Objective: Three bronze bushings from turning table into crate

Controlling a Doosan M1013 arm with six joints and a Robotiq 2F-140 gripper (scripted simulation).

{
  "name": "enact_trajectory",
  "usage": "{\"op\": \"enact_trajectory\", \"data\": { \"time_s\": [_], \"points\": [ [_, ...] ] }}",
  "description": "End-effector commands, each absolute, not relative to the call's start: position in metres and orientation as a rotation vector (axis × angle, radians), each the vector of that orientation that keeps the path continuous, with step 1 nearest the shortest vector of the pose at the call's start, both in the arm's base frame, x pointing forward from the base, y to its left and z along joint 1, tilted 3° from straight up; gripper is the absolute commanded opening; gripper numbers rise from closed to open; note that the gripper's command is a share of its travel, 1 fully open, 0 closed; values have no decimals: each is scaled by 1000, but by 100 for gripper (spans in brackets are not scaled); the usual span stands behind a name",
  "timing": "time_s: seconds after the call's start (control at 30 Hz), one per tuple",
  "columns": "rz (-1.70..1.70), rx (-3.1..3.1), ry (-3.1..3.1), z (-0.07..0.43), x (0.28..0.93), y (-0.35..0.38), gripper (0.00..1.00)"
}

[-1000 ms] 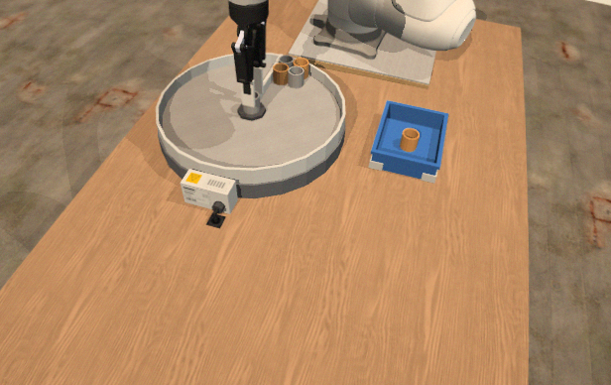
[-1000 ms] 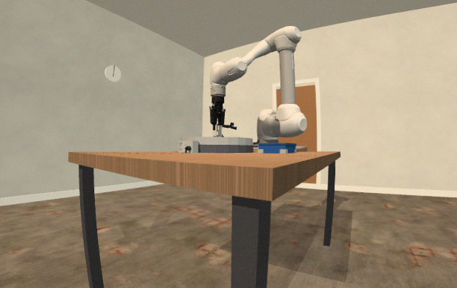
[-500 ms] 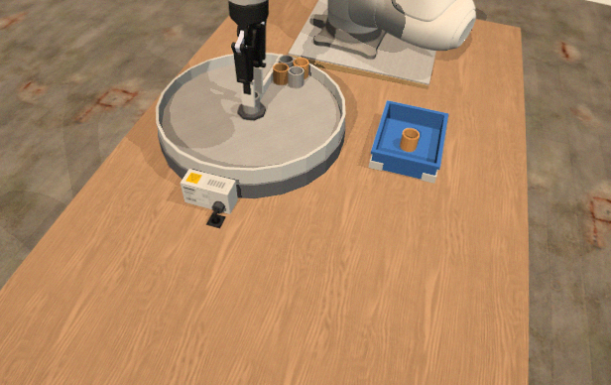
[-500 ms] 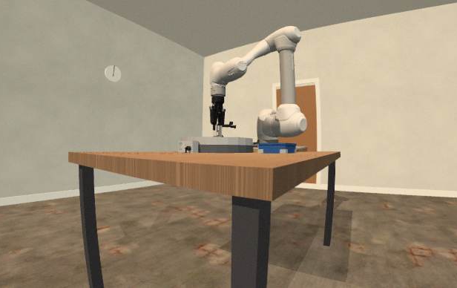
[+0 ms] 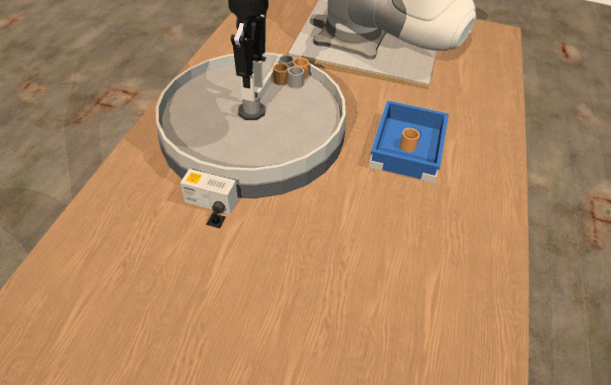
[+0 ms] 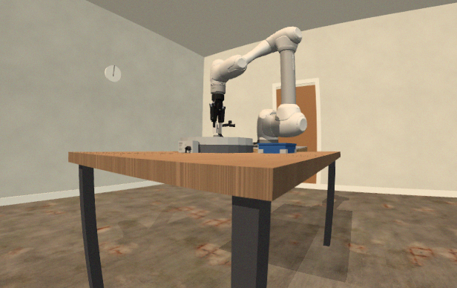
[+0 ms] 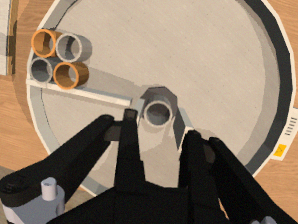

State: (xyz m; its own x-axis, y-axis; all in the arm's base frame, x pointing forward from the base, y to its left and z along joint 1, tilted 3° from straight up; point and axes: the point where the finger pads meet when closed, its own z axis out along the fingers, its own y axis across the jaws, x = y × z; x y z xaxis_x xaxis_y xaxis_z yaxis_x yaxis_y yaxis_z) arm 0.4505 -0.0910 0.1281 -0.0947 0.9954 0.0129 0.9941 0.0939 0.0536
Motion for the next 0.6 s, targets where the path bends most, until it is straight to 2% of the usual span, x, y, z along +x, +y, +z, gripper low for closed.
{"op": "enact_trajectory", "data": {
  "time_s": [0.0, 0.57],
  "points": [
    [75, 2096, 2304, 140, 450, -91, 28],
    [75, 2096, 2304, 146, 450, -91, 28]
  ]
}}
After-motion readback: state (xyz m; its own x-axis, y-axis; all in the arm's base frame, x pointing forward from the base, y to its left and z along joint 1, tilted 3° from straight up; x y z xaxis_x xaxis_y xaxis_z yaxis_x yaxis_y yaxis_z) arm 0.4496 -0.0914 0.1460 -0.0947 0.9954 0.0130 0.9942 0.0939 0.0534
